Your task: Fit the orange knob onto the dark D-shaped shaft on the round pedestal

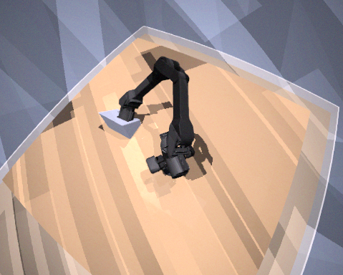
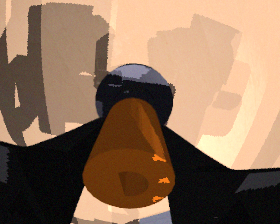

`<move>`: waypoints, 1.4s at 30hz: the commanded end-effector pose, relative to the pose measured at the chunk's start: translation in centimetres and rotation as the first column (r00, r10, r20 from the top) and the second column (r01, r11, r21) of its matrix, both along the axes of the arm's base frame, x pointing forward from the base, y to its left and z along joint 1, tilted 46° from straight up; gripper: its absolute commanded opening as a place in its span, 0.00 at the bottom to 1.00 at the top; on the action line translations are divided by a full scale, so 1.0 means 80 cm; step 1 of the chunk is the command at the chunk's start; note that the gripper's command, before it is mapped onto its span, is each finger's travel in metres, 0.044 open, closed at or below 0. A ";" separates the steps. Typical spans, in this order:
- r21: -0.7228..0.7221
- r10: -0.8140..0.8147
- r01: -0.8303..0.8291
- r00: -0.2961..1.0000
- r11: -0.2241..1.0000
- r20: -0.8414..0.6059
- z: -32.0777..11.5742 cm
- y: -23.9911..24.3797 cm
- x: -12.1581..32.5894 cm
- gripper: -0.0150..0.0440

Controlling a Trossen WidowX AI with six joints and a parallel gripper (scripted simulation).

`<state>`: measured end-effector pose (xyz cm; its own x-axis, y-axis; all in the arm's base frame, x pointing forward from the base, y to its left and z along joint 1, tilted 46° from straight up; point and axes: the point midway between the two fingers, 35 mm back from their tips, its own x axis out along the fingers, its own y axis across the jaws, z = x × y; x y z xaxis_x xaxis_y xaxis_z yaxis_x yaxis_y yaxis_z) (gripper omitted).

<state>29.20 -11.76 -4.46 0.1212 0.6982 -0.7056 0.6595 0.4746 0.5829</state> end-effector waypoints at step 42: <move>0.008 -0.063 0.064 0.996 0.998 -0.061 -0.001 -0.002 -0.001 0.25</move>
